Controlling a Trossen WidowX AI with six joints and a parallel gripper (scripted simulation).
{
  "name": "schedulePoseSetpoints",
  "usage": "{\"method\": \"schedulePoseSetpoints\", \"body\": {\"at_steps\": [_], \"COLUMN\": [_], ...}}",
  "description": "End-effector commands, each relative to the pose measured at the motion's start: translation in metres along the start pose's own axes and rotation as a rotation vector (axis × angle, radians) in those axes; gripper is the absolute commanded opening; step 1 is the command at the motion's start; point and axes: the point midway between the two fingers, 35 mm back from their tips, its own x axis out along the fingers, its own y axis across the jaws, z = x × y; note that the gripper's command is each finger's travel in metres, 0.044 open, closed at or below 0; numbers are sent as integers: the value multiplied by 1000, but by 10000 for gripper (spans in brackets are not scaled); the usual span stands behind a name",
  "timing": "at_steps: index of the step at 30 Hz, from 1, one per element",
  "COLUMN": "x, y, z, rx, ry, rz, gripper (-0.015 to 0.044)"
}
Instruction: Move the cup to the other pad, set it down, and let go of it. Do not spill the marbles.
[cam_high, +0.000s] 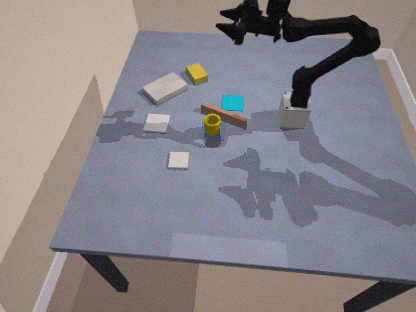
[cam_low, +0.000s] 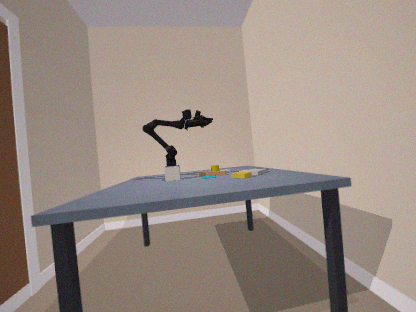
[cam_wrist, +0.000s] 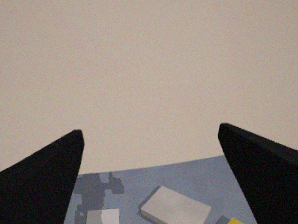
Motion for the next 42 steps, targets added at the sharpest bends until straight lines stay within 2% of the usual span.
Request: {"method": "schedulePoseSetpoints", "body": {"at_steps": [1, 5, 9, 17, 22, 27, 29, 42], "x": [2, 29, 46, 34, 12, -13, -19, -20], "y": [1, 20, 46, 91, 115, 134, 137, 133], "z": [-2, -49, -109, -201, -251, -288, -295, -297], "rx": [14, 292, 591, 892, 1040, 1107, 1109, 1109], "ry": [12, 263, 570, 1001, 1208, 1289, 1290, 1290], "rz": [3, 18, -57, -332, -673, -1074, -1164, -1172], "gripper": [374, 269, 167, 167, 167, 167, 167, 167]}}
